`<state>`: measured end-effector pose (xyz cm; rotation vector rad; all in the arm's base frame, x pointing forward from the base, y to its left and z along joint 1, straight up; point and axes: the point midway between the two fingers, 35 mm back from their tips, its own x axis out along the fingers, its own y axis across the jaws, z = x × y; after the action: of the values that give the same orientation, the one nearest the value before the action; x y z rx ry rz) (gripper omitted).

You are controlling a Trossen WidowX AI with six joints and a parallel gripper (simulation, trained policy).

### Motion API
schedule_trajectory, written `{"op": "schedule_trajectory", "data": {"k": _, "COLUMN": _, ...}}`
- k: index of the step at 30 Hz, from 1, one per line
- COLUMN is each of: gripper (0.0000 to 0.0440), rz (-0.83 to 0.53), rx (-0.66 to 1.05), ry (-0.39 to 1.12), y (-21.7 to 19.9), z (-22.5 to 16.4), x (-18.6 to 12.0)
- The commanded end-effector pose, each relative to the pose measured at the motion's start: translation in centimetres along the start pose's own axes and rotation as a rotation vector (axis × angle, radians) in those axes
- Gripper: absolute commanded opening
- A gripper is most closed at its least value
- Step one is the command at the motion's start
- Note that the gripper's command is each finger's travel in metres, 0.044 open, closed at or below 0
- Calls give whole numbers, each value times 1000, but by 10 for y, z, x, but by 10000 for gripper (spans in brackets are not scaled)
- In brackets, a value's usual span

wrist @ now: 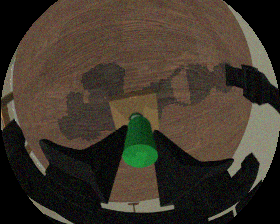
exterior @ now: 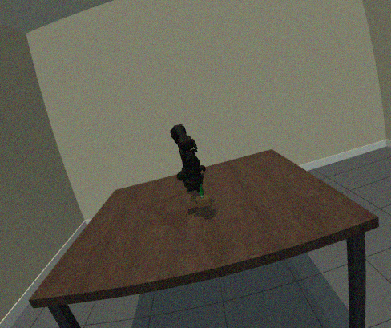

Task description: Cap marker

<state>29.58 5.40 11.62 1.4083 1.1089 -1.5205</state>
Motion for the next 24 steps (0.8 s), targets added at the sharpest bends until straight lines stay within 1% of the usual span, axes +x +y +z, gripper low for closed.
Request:
{"op": "schedule_trajectory", "data": {"k": 1, "gripper": 7, "rz": -37, "rx": -17, "ry": -4, "y": -4, "z": -2, "x": 16}}
{"op": "schedule_trajectory", "data": {"k": 2, "gripper": 33, "rz": -41, "rx": -18, "ry": -8, "y": -5, "z": -2, "x": 18}}
{"op": "schedule_trajectory", "data": {"k": 4, "gripper": 40, "rz": -45, "rx": -21, "ry": -9, "y": -6, "z": -1, "x": 21}}
{"op": "schedule_trajectory", "data": {"k": 24, "gripper": 71, "rz": -6, "rx": -49, "ry": -22, "y": 2, "z": 4, "x": 25}}
